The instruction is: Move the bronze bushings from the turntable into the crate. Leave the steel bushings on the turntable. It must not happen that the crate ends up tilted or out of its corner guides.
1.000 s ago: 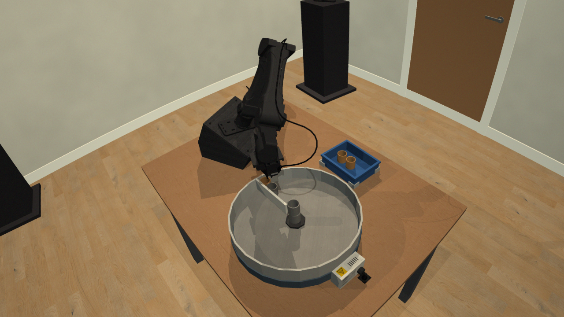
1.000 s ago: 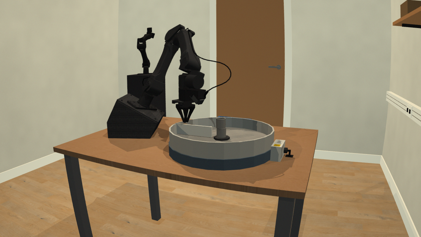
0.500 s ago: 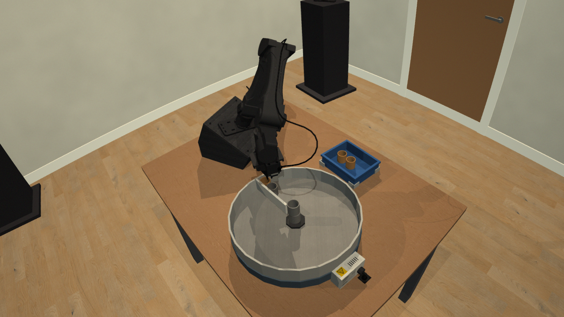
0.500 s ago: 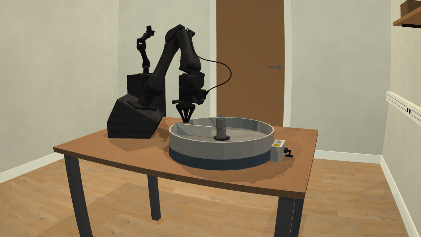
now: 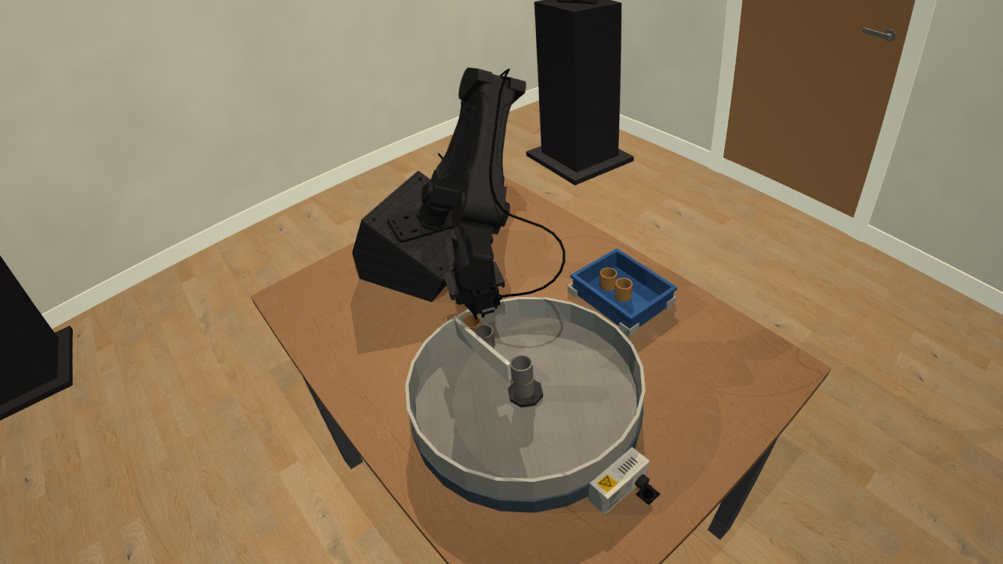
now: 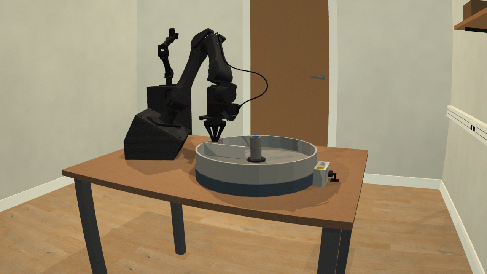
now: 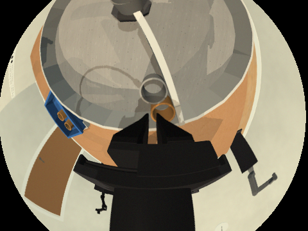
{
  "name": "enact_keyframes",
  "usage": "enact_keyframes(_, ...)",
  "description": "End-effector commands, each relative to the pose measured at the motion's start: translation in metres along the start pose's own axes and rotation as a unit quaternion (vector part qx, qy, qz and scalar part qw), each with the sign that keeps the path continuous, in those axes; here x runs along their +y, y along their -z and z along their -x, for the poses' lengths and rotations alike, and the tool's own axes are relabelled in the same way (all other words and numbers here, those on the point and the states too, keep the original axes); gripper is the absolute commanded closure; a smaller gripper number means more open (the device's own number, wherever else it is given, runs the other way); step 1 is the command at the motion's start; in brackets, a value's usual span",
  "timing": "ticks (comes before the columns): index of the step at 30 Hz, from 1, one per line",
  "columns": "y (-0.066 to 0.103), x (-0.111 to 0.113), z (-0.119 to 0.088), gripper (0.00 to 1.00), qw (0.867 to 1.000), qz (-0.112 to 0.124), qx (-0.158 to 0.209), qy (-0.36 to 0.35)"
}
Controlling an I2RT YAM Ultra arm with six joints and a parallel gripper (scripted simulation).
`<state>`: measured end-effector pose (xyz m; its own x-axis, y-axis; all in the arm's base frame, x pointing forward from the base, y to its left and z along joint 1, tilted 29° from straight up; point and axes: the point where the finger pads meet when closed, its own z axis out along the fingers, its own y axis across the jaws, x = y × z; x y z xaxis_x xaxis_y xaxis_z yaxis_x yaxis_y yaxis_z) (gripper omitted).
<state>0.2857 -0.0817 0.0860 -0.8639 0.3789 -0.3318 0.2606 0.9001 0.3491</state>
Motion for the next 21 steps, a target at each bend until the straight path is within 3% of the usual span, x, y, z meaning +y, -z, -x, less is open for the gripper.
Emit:
enact_keyframes(1,0.0089,-0.0012,0.0160,0.87,1.000,-0.009,-0.025,0.005)
enact_keyframes(14,0.0036,-0.0035,0.0148,0.87,1.000,-0.008,-0.017,0.001)
enact_keyframes(21,0.0089,-0.0011,0.0168,0.87,1.000,-0.008,-0.025,0.005)
